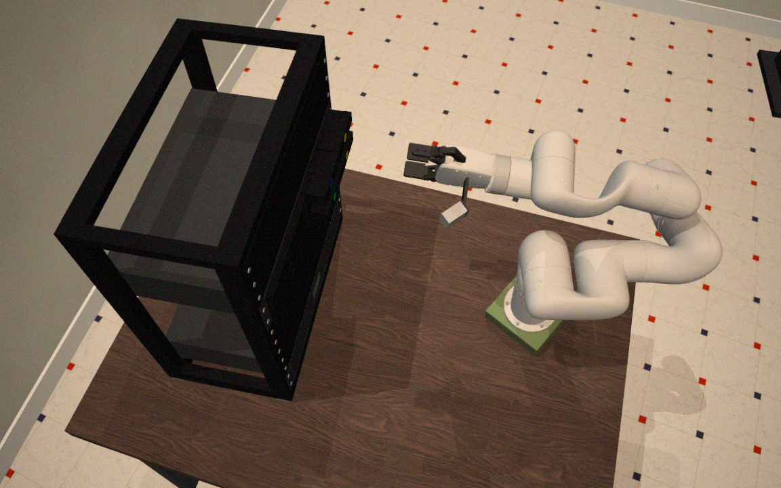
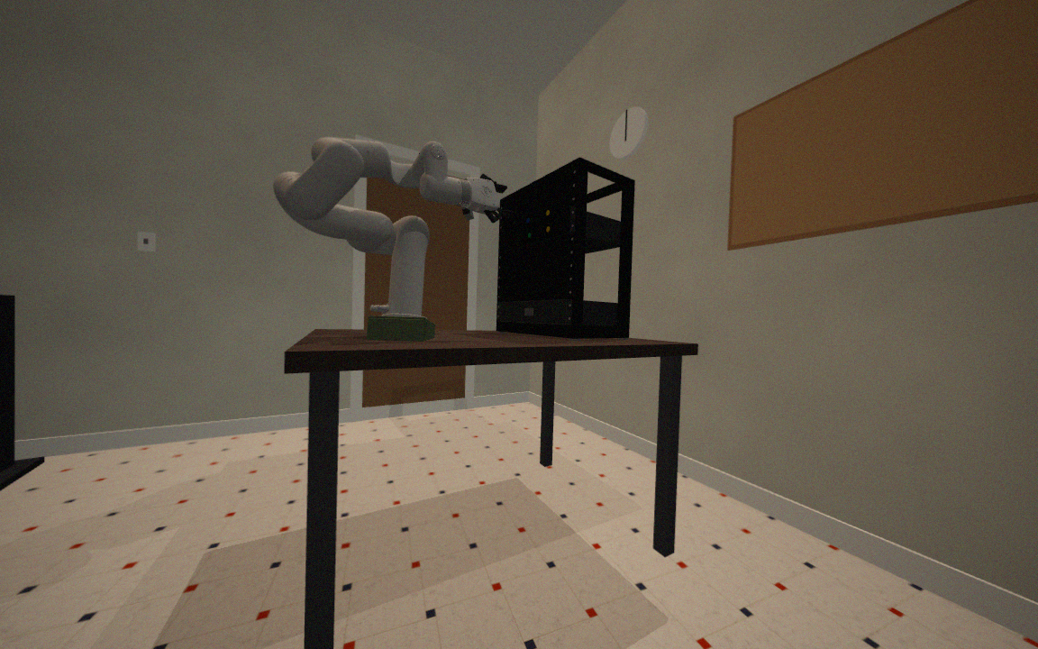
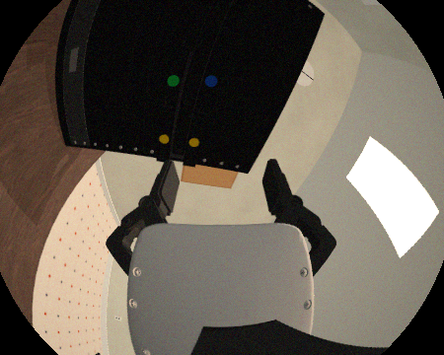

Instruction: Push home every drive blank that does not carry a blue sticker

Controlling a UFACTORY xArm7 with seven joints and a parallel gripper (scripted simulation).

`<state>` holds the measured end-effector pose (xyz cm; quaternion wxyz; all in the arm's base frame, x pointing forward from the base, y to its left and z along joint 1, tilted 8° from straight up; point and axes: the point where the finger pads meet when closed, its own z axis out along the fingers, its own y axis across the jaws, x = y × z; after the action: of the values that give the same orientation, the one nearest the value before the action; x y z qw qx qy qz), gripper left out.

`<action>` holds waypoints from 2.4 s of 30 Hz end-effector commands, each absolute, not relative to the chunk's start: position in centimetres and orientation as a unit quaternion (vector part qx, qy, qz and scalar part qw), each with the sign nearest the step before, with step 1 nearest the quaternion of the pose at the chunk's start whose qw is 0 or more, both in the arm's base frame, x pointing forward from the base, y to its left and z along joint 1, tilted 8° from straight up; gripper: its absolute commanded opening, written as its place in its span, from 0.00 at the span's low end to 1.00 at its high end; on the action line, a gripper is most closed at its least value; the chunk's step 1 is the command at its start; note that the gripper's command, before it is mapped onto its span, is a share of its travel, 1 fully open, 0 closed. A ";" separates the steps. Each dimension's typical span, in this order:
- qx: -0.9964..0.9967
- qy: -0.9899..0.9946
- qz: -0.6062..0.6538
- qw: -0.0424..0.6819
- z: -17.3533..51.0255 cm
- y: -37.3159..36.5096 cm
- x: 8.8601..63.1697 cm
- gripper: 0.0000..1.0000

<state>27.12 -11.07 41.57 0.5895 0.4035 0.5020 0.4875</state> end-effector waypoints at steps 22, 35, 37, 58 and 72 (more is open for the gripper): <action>0.484 0.460 0.525 0.528 38.1 -10.9 26.0 1.00; 0.504 0.448 0.535 0.510 37.2 -10.7 25.7 1.00; 0.506 0.446 0.536 0.507 37.1 -10.6 25.7 1.00; 0.517 0.439 0.541 0.497 36.5 -10.5 25.6 1.00; 0.518 0.439 0.541 0.496 36.5 -10.5 25.6 1.00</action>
<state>25.58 -10.45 36.40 0.4952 0.5182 0.4395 0.5413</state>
